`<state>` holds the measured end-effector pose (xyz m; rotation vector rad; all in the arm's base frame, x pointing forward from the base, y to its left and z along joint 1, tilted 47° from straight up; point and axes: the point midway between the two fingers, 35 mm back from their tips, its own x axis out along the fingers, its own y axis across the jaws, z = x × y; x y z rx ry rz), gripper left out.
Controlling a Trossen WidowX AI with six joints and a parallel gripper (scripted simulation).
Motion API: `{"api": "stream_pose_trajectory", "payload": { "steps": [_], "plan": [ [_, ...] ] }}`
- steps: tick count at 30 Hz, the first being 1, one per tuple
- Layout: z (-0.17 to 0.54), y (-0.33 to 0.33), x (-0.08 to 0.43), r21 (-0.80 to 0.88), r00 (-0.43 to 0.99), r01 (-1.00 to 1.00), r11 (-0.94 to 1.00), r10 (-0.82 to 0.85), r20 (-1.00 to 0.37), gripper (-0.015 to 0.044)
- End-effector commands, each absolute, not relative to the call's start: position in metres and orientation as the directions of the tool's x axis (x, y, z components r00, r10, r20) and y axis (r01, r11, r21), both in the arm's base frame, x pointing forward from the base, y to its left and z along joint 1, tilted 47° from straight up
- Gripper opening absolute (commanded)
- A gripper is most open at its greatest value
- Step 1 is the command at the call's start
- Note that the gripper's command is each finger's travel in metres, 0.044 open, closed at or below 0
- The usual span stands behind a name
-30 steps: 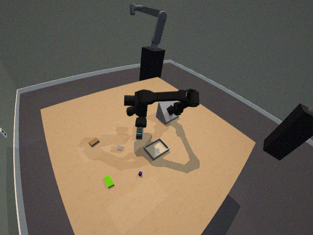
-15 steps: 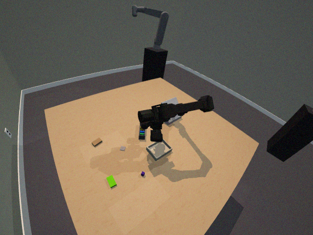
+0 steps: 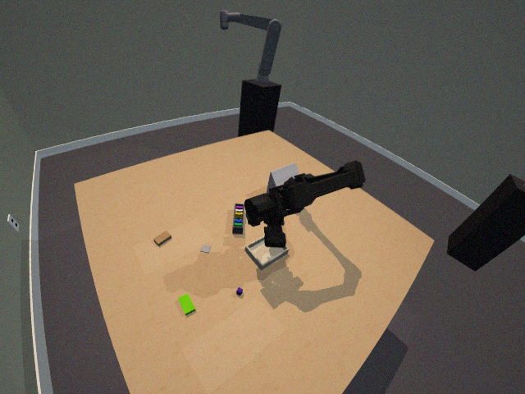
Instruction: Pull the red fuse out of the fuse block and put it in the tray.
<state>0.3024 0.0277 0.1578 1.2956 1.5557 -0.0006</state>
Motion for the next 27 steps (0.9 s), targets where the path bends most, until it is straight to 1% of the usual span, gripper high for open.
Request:
{"api": "stream_pose_trajectory", "payload": {
  "steps": [1,21,27],
  "plan": [
    [0.155,0.033,0.302,0.575,0.15,0.709,0.408,0.709,-0.689,0.0],
    [0.135,0.055,0.306,0.576,0.151,0.709,0.407,0.711,-0.687,0.0],
    [0.136,0.052,0.307,0.576,0.15,0.706,0.411,0.708,-0.69,0.0158]
  ]
}}
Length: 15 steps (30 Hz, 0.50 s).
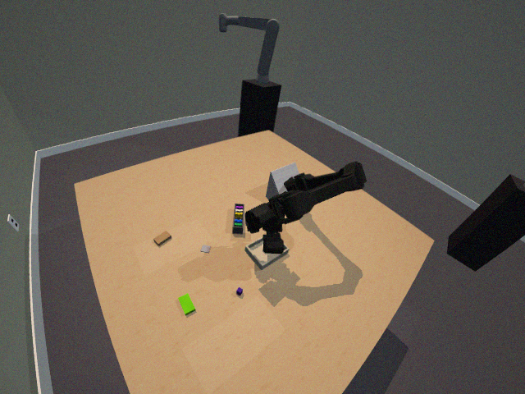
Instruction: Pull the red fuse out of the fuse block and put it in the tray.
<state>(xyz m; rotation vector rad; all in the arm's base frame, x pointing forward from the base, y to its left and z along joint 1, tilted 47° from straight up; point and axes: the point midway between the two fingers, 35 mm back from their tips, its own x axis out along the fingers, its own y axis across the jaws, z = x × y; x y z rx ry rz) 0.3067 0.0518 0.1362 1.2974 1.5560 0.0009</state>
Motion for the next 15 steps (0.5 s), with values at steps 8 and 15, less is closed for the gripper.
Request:
{"api": "stream_pose_trajectory", "payload": {
  "steps": [8,15],
  "plan": [
    [0.142,0.046,0.306,0.576,0.15,0.707,0.411,0.708,-0.69,0.033],
    [0.162,0.026,0.3,0.575,0.15,0.709,0.408,0.71,-0.688,0.033]
  ]
}}
